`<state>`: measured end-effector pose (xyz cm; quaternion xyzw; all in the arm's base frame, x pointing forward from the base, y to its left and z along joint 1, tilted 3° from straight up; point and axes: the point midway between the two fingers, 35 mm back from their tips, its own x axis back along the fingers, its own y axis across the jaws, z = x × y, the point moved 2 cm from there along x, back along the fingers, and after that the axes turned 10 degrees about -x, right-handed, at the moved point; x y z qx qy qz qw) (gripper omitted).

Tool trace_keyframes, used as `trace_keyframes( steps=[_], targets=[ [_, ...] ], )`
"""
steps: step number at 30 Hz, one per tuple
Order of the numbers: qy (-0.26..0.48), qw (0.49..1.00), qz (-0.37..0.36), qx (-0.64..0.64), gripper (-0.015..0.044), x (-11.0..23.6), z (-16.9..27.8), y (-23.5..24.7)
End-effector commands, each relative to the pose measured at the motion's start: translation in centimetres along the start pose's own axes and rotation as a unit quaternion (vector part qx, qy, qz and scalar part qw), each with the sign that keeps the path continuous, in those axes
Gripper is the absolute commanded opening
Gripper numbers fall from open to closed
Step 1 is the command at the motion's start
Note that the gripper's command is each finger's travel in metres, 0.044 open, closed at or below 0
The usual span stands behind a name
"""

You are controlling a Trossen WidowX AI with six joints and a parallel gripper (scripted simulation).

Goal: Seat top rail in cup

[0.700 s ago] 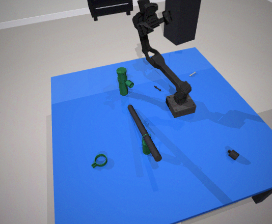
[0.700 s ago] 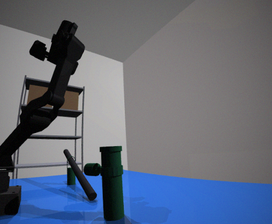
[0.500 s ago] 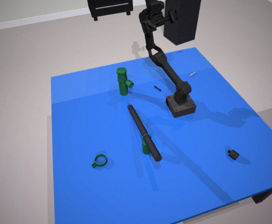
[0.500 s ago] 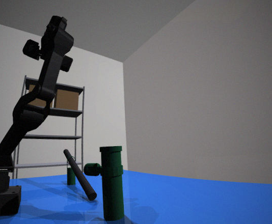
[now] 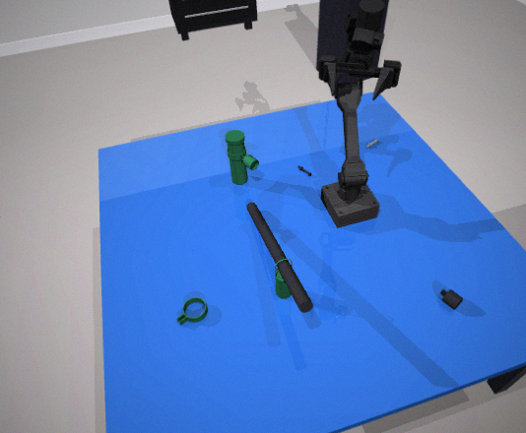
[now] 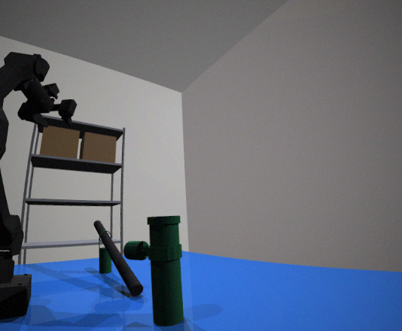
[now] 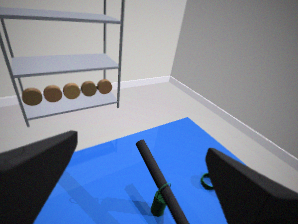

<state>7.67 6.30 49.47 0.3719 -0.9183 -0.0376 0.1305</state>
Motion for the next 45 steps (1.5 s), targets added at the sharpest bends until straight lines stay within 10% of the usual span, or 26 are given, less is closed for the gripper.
trace_keyframes(
  steps=[1, 13, 27, 45],
  targets=[
    [0.034, 0.997, 0.064, -0.005, 0.044, -3.6, 1.1, -0.6],
    [0.151, 0.942, 0.29, -0.074, 0.044, -12.4, 6.7, -11.5],
    [0.242, 0.815, 0.446, -0.279, 0.044, -9.6, 18.6, -27.0],
    [0.426, 0.862, 0.272, 0.019, 0.044, -3.5, 21.5, -31.7]
  ],
)
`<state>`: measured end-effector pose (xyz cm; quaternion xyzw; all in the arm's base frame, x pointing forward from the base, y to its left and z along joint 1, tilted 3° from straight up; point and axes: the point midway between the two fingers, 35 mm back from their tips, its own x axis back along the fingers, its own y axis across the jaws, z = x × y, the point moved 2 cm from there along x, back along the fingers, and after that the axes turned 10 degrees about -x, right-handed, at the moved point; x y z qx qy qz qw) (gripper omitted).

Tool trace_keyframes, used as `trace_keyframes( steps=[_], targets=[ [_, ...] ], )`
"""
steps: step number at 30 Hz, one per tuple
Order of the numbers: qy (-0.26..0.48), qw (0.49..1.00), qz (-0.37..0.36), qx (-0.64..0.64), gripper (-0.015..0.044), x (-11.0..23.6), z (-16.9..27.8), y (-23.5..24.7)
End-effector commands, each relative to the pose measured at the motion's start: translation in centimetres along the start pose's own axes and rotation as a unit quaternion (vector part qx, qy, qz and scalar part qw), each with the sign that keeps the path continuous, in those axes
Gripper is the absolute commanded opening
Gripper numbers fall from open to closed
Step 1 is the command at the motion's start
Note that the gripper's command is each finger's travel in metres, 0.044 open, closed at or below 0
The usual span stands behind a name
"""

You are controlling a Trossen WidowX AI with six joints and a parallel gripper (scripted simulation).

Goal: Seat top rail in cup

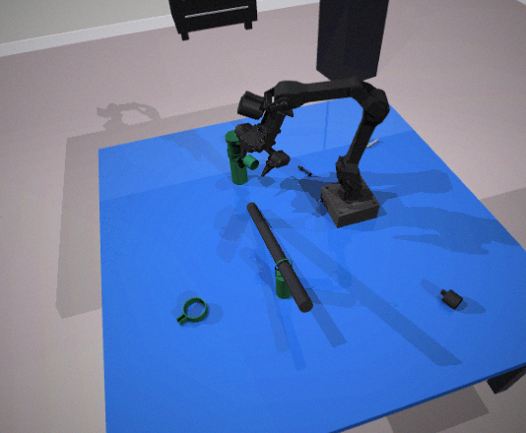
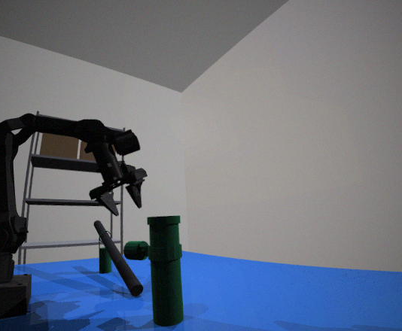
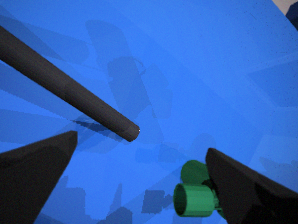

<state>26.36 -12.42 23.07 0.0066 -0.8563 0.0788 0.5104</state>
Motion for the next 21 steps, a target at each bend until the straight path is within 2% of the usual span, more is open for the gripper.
trace_keyframes(
  steps=[1, 6, 12, 18, 21],
  targets=[
    [0.0, 0.986, -0.024, 0.164, 0.044, -0.1, 1.4, -2.7],
    [-0.014, 0.944, -0.044, 0.327, 0.044, -0.1, 3.4, -5.5],
    [-0.05, 0.857, -0.049, 0.511, 0.044, 0.3, 6.2, -8.6],
    [-0.085, 0.763, -0.031, 0.641, 0.044, 1.0, 8.7, -11.0],
    [-0.088, 0.748, -0.027, 0.658, 0.044, 1.1, 9.0, -11.3]
  ],
)
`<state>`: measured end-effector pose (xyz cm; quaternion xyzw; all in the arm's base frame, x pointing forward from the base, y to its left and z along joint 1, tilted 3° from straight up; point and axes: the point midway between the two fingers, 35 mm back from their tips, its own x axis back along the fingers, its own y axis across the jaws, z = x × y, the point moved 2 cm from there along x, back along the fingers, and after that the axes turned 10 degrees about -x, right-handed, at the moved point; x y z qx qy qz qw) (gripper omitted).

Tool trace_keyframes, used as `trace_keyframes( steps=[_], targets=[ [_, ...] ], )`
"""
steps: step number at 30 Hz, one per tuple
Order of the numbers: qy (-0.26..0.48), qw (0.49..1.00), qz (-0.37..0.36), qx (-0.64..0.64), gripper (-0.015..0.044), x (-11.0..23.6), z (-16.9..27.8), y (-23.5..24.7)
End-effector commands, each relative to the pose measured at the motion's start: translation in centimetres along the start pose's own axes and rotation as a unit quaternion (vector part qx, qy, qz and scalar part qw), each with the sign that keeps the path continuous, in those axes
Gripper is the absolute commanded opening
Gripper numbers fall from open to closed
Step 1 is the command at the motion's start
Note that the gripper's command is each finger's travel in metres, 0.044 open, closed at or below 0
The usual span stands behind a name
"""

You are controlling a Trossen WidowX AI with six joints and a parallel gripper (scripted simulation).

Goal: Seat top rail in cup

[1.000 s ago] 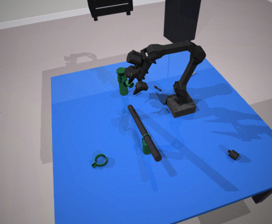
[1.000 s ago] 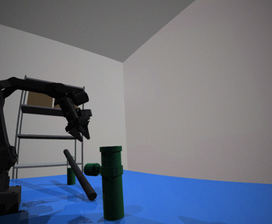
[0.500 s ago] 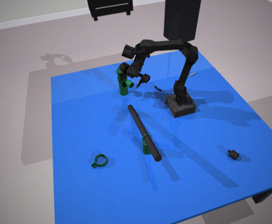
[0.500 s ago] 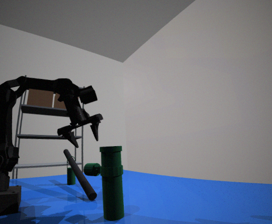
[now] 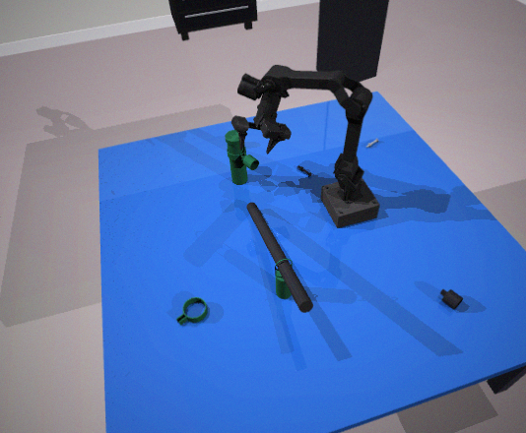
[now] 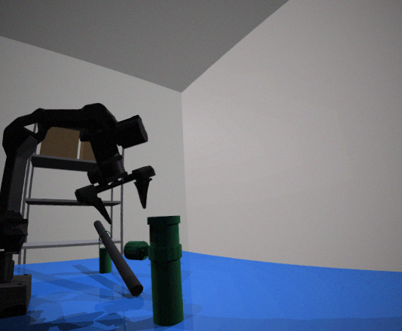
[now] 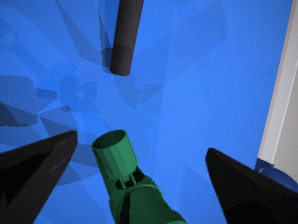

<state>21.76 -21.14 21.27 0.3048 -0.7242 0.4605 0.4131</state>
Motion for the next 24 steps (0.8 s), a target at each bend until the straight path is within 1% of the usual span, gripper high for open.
trace_keyframes(
  steps=[1, 13, 15, 20, 24],
  targets=[
    [-0.027, 0.977, 0.036, 0.209, 0.044, 1.5, 4.2, 0.8],
    [-0.027, 0.977, 0.036, 0.209, 0.044, 1.3, 4.3, 0.9],
    [-0.027, 0.977, 0.036, 0.209, 0.044, 0.5, 4.5, 1.2],
    [-0.027, 0.977, 0.036, 0.209, 0.044, -2.8, 5.3, 2.6],
    [-0.027, 0.977, 0.036, 0.209, 0.044, -3.1, 5.3, 2.6]
  ],
)
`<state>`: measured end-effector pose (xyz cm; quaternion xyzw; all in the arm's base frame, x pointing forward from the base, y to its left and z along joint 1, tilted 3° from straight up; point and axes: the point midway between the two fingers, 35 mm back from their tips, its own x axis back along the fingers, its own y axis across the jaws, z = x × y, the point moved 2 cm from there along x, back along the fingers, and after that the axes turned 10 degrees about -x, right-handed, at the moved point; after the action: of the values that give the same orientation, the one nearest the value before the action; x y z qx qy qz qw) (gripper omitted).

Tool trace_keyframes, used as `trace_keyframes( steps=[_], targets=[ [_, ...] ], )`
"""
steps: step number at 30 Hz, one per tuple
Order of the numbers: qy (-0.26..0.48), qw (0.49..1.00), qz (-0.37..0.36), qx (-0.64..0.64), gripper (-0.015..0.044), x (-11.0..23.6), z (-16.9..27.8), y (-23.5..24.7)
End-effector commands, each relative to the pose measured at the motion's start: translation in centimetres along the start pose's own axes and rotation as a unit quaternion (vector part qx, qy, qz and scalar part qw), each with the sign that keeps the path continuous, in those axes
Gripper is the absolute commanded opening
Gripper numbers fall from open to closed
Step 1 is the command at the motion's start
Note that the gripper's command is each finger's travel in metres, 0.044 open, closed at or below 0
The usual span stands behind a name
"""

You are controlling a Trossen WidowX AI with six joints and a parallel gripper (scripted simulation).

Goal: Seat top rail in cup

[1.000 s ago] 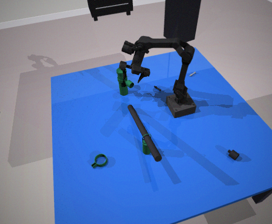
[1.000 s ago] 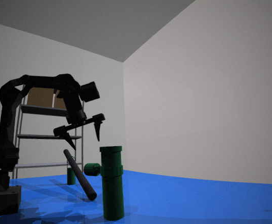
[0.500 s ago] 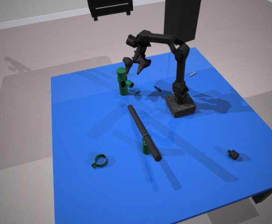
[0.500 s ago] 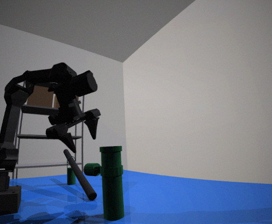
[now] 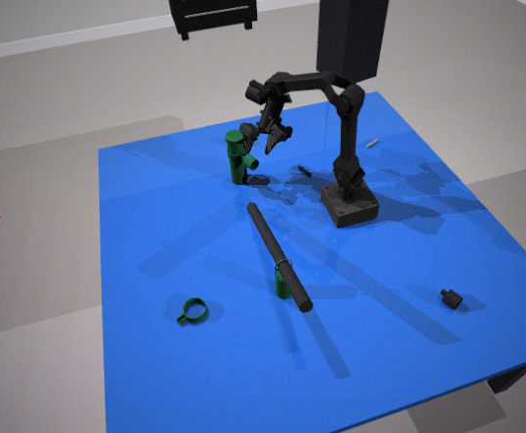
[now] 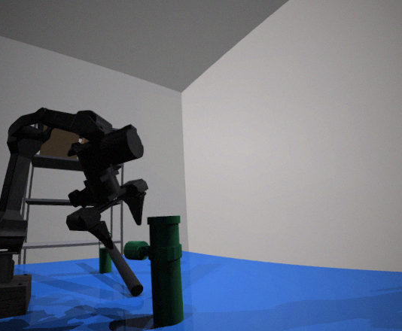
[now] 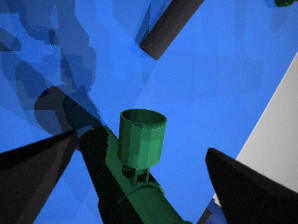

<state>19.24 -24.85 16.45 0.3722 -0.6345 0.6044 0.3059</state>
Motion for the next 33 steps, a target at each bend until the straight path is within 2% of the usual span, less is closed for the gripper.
trace_keyframes(
  steps=[1, 33],
  targets=[
    [0.001, 1.0, 0.003, 0.003, 0.044, -0.3, 0.0, 0.0],
    [0.001, 1.0, 0.004, 0.003, 0.044, -5.5, 0.1, -0.1]
  ],
)
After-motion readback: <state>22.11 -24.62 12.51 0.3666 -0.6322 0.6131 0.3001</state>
